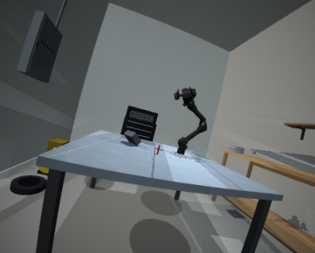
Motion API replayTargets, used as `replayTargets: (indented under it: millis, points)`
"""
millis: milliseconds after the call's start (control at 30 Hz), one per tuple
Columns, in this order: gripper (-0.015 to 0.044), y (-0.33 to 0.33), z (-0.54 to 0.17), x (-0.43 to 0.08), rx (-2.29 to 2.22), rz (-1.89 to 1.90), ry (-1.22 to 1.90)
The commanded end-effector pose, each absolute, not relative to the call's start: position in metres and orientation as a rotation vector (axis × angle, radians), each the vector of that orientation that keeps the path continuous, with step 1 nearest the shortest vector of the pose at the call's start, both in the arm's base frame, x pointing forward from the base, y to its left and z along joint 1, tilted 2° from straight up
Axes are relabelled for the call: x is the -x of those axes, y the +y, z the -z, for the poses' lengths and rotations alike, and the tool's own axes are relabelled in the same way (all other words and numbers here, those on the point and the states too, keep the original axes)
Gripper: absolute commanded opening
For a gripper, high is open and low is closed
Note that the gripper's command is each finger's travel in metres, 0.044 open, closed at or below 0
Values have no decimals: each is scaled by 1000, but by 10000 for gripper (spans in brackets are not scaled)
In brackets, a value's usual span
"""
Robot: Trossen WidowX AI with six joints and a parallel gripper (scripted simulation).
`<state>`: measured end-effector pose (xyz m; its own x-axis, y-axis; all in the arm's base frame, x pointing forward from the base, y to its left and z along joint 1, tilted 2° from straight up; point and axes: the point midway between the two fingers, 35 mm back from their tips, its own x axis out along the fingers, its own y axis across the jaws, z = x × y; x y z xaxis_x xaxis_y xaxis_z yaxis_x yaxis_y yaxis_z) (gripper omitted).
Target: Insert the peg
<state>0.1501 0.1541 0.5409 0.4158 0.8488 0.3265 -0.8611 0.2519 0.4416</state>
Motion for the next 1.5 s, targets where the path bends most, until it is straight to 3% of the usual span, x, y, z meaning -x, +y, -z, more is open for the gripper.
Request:
replayTargets:
  millis: [0, 733, 1467]
  points:
    - [440, 161, -522, -178, -706, -1100, 96]
    - [440, 202, -390, -277, -1003, -670, 698]
    - [440, 219, -241, -289, -999, -105, 1201]
